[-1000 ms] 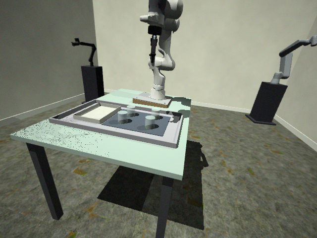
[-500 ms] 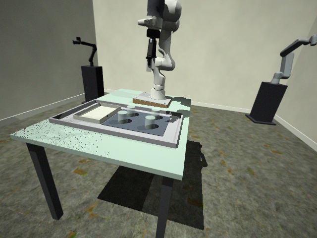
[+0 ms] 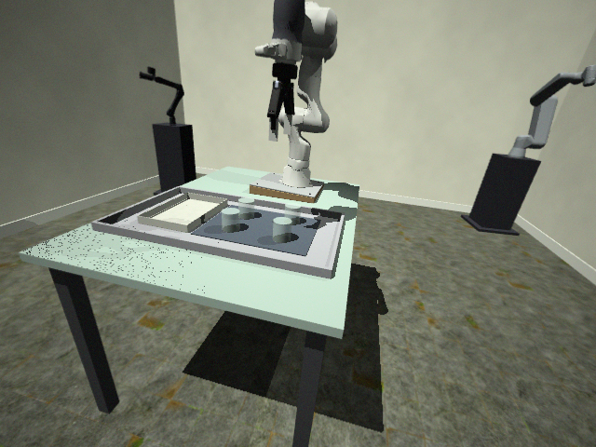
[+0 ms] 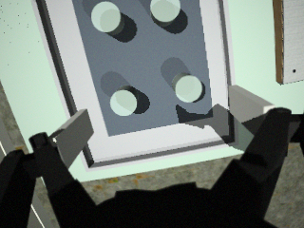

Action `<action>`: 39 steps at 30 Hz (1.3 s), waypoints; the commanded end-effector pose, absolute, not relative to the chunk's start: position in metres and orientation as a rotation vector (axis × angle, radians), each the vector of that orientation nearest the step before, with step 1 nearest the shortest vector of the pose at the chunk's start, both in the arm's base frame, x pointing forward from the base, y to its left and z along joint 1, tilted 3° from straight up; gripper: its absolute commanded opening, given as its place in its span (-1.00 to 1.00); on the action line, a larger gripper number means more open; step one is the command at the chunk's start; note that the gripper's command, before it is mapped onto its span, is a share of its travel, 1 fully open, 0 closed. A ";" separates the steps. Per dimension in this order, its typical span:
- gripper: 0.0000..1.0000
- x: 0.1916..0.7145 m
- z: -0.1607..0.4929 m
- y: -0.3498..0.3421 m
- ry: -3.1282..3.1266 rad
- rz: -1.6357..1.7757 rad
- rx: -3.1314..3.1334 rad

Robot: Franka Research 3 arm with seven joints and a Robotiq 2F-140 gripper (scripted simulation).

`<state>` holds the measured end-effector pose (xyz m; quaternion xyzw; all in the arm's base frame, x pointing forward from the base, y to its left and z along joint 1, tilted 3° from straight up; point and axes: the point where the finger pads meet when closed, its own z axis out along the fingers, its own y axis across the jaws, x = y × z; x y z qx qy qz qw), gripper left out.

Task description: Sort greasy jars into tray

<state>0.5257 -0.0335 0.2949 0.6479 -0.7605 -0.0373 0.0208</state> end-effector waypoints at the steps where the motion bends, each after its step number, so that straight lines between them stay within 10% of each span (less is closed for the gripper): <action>1: 1.00 0.528 0.294 -0.034 -2.427 -0.107 1.933; 39: 1.00 0.518 0.248 -0.052 -2.786 -0.128 1.330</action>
